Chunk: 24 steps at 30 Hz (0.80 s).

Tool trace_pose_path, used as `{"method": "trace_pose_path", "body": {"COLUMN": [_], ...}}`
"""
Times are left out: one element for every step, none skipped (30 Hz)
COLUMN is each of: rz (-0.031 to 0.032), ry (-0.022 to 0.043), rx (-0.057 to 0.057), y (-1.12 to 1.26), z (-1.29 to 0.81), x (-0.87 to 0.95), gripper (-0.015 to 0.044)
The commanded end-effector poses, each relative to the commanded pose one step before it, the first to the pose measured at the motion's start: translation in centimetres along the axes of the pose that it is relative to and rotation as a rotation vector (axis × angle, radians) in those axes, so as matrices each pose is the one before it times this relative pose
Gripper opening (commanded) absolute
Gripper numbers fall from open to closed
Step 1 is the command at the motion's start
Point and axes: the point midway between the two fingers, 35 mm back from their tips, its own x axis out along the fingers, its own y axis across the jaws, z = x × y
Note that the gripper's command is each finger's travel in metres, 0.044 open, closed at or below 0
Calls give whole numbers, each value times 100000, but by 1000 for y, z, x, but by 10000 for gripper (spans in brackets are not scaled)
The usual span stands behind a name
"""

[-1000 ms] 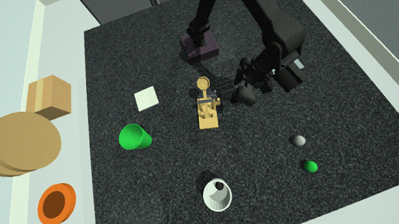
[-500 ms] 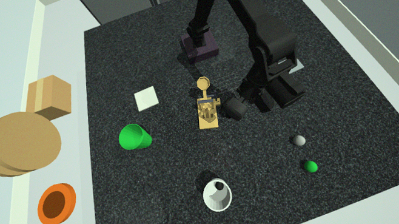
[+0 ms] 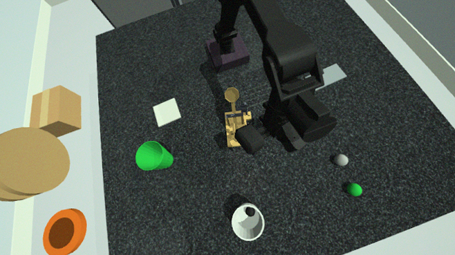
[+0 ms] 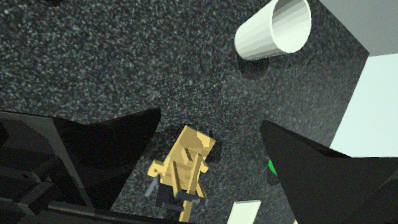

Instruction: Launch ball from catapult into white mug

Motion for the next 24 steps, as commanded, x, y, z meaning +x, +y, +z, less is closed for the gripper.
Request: {"method": "trace_pose_path", "body": {"rz": [374, 20, 23, 27, 31, 36, 41, 47, 54, 61, 69, 77, 86, 96, 106, 117, 128, 140, 153, 167, 138, 87, 30, 0], "ry": [-6169, -1812, -1822, -1831, -1841, -1850, -1860, -1870, -1879, -1899, -1908, -1918, -1927, -1936, -1945, -1954, -1962, -1970, -1986, -2009, -1550, -932, -311, 0], "rx": [9762, 2874, 2849, 2824, 2798, 2771, 2744, 2717, 2688, 2673, 2644, 2614, 2584, 2553, 2522, 2490, 2458, 2426, 2403, 2387, 1813, 1078, 358, 0], "y": [-1842, -552, -550, -548, -545, -542, -539, -536, -532, -531, -527, -522, -518, -513, -508, -502, -497, -491, -487, -484, -366, -217, -72, 0], "z": [1316, 427, 436, 446, 455, 465, 474, 483, 493, 504, 513, 522, 531, 540, 549, 558, 566, 574, 585, 598, 466, 283, 95, 0], "x": [-224, -75, -77, -79, -81, -83, -85, -87, -89, -91, -93, -96, -98, -100, -103, -105, -108, -110, -113, -117, -91, -55, -18, 0], "gripper": [440, 440, 440, 440, 440, 440, 440, 440, 440, 440, 440, 440, 440, 440, 440, 440, 440, 440, 440, 440, 440, 440, 440, 440]}}
